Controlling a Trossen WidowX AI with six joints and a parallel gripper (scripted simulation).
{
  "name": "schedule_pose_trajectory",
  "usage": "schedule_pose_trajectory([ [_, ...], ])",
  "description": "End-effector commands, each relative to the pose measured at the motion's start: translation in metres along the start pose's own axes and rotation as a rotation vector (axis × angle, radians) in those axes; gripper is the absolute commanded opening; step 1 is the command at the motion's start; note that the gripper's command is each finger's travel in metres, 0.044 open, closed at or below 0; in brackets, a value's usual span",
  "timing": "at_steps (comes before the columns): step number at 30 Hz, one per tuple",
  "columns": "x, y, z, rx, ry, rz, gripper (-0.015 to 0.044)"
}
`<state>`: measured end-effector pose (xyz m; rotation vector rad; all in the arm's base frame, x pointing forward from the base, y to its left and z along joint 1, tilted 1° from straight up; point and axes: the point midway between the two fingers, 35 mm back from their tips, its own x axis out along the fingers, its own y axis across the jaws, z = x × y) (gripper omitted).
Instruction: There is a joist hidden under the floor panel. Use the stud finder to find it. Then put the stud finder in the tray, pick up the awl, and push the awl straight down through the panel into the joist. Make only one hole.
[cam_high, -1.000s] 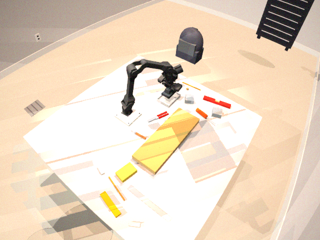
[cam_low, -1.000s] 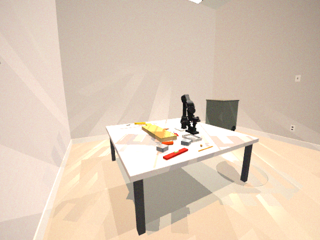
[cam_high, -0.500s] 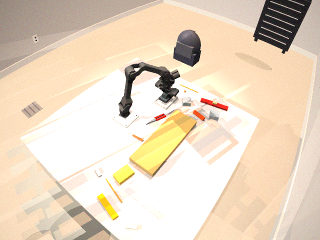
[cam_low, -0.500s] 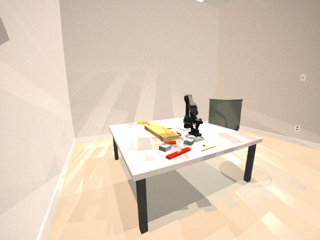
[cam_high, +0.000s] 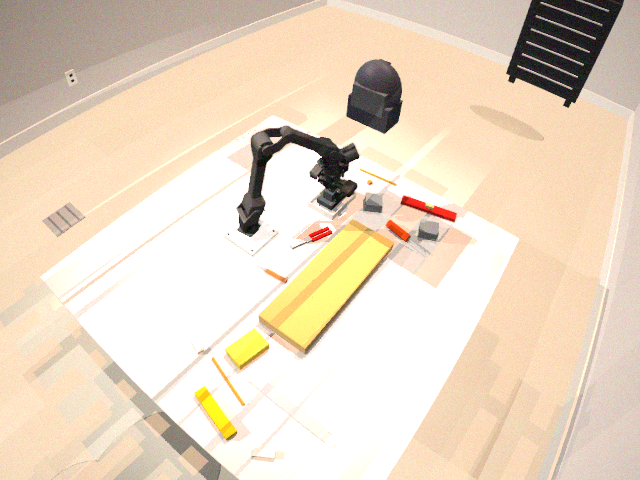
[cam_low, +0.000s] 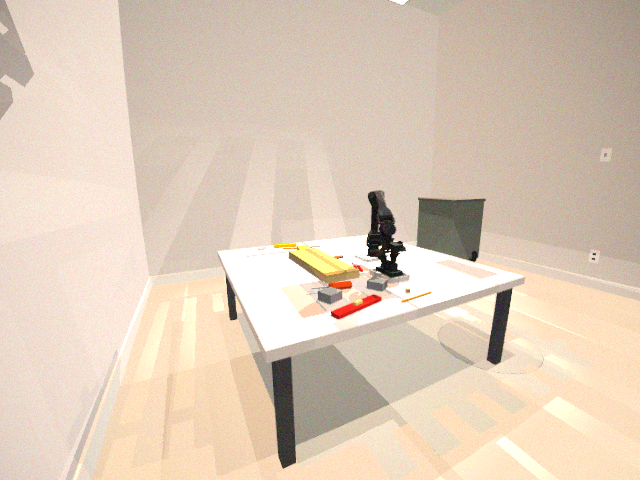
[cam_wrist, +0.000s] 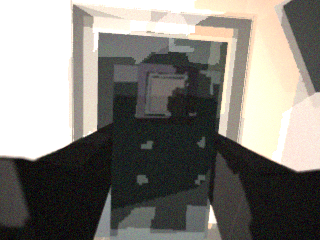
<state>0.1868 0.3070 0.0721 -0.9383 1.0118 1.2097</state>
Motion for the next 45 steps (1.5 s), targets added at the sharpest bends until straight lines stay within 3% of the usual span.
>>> schedule_pose_trajectory([
  [1,0.006,0.0,-0.002,0.0,-0.001,-0.001,0.0],
  [9,0.015,0.0,-0.005,0.0,0.0,-0.001,0.0],
  [21,0.013,0.001,-0.005,0.001,0.004,0.002,0.0315],
  [26,-0.019,-0.001,0.008,0.001,0.004,0.002,0.044],
  [31,-0.076,0.001,0.021,0.002,0.004,0.002,0.044],
  [37,-0.062,-0.019,0.005,0.068,0.017,-0.012,0.044],
  [45,-0.076,-0.099,-0.089,0.455,0.077,-0.099,0.044],
])
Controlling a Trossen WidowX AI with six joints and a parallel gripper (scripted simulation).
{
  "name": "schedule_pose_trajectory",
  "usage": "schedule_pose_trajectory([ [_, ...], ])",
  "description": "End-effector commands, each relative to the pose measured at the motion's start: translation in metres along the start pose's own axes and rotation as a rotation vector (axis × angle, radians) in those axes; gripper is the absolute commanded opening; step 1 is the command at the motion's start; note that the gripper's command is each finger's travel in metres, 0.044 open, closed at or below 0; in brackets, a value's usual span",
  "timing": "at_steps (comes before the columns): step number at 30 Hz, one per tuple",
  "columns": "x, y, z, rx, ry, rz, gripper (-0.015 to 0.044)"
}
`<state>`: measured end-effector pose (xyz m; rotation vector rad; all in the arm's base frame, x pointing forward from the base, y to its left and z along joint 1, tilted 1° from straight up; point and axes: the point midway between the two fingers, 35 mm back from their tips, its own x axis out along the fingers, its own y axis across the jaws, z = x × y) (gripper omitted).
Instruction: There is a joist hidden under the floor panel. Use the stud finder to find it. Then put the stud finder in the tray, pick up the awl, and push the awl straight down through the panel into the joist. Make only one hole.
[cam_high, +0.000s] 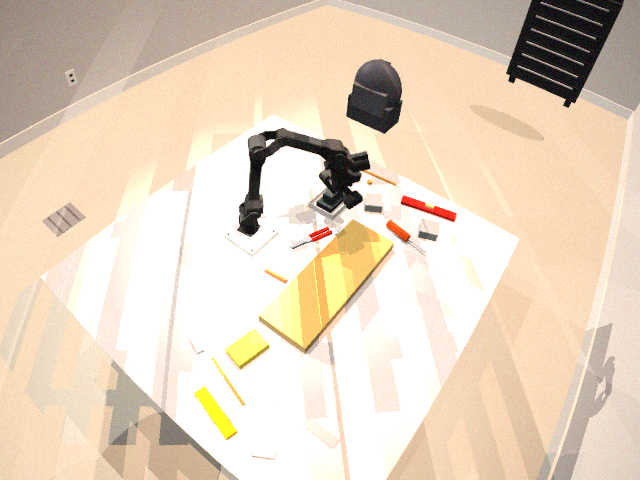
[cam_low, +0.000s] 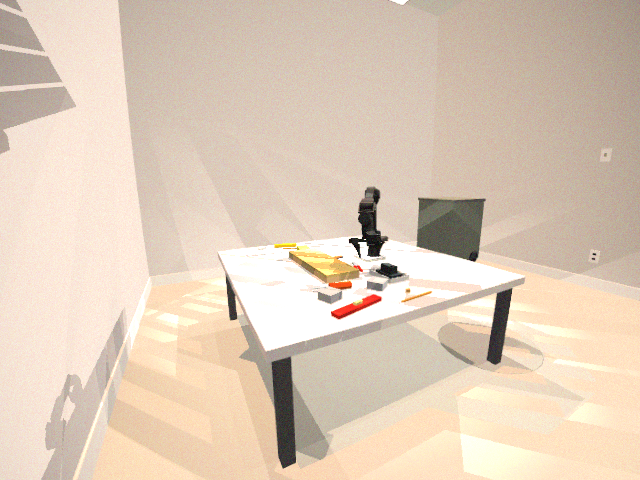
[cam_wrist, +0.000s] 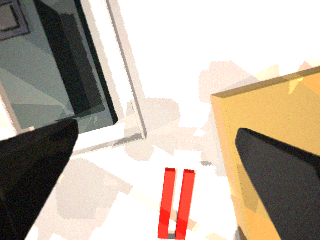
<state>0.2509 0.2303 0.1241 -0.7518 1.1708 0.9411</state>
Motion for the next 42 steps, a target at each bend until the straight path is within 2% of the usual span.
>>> schedule_pose_trajectory([
  [1,-0.006,-0.047,-0.04,0.186,0.031,-0.047,0.044],
  [6,-0.012,-0.097,-0.107,0.421,0.093,-0.092,0.044],
  [11,-0.019,-0.125,-0.18,0.658,0.152,-0.122,0.044],
  [21,-0.036,-0.12,-0.32,1.125,0.255,-0.137,0.044],
  [42,-0.034,-0.128,-0.329,1.156,0.26,-0.137,0.044],
])
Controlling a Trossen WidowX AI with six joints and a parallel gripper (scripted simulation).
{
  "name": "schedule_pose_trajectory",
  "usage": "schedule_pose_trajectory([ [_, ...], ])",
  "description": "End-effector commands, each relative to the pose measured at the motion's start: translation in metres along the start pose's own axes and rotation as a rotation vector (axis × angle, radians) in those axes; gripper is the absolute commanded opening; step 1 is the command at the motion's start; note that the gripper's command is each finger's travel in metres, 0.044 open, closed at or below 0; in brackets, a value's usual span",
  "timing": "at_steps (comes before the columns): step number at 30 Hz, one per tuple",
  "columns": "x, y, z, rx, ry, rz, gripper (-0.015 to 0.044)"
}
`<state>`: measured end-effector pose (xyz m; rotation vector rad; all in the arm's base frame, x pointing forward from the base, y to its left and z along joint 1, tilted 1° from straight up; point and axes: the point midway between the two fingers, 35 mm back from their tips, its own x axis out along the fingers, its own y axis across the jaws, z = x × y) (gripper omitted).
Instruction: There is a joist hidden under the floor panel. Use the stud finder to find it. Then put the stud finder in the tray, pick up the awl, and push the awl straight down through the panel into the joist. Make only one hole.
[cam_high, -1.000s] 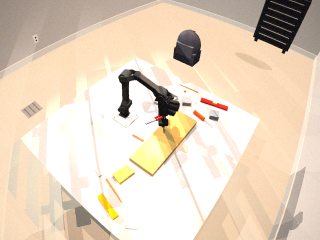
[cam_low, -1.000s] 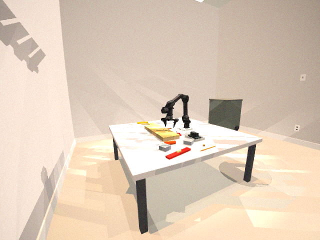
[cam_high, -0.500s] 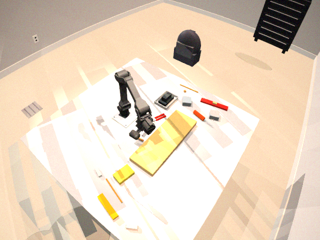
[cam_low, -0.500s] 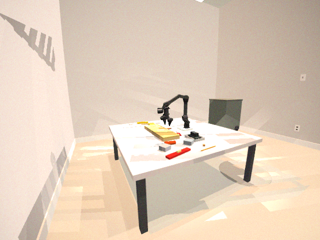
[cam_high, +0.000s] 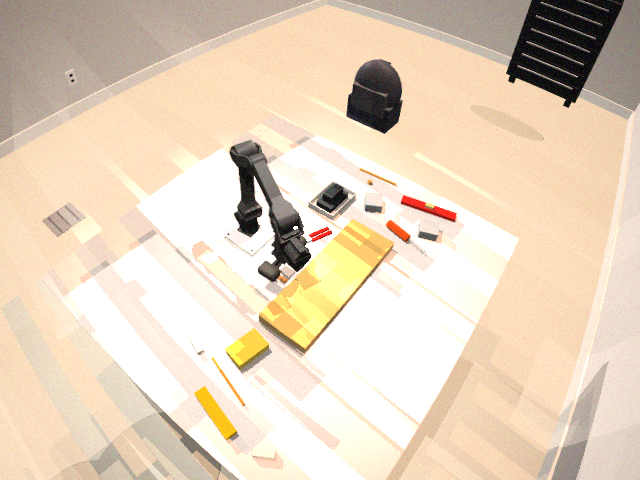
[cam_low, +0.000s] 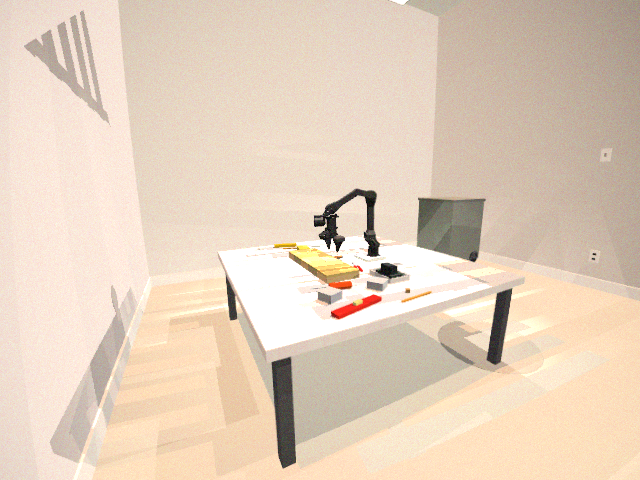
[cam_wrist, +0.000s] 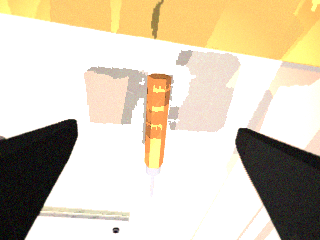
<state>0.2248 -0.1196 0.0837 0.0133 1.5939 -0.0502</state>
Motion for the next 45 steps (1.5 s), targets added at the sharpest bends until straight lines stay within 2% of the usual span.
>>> schedule_pose_trajectory([
  [1,0.006,-0.001,0.002,-0.006,0.004,-0.002,0.044],
  [32,0.05,-0.001,0.004,-0.006,0.005,-0.002,0.044],
  [45,0.05,-0.001,0.004,-0.006,0.005,-0.002,0.0099],
])
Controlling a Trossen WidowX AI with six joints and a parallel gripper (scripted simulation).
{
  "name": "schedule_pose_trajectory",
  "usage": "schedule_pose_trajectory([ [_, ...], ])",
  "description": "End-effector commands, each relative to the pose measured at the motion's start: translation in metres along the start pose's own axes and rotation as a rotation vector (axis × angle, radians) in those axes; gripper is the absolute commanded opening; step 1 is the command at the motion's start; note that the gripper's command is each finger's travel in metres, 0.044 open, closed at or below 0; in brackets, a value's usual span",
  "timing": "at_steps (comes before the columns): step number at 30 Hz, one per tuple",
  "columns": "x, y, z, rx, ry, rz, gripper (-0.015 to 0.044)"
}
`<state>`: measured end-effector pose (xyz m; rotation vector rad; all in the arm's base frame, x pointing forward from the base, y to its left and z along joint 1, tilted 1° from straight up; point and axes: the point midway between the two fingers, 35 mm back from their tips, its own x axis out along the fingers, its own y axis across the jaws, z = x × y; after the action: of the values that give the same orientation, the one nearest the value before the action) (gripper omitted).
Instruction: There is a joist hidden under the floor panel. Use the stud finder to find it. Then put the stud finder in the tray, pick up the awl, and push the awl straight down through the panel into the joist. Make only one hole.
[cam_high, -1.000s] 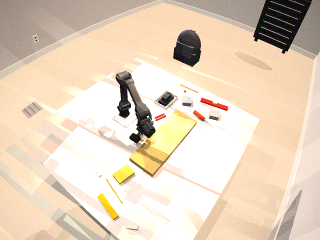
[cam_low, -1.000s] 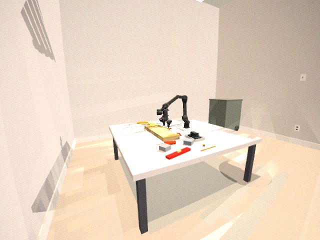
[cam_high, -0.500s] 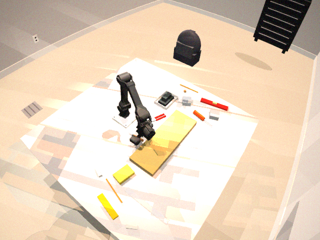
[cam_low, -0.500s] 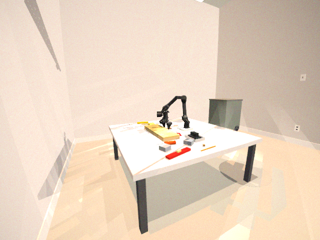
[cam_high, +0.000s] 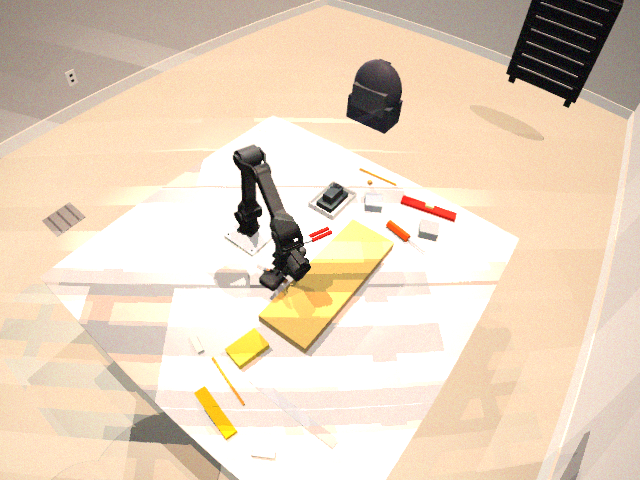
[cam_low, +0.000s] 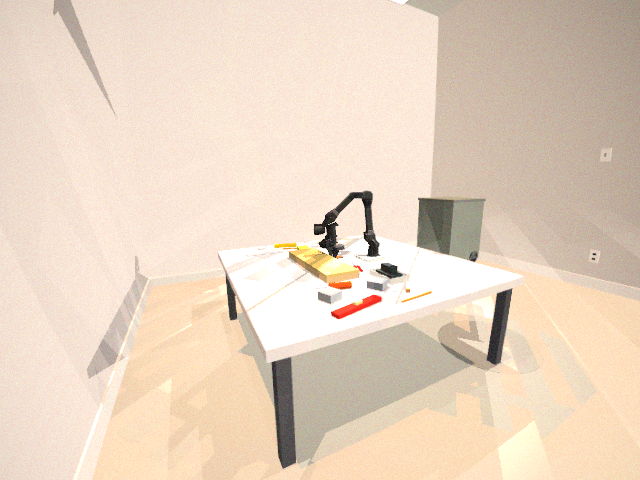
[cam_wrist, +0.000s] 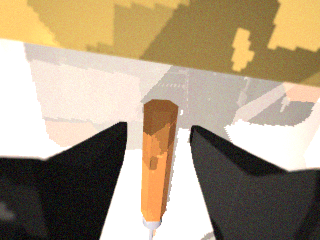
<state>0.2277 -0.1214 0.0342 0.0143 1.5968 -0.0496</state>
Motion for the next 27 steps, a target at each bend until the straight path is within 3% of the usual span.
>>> schedule_pose_trajectory([
  [1,0.001,-0.001,0.0,-0.006,0.002,-0.003,0.0072],
  [8,0.0,-0.001,0.0,-0.006,0.002,-0.003,0.0],
  [27,-0.097,-0.002,-0.002,-0.006,0.001,-0.003,0.0],
])
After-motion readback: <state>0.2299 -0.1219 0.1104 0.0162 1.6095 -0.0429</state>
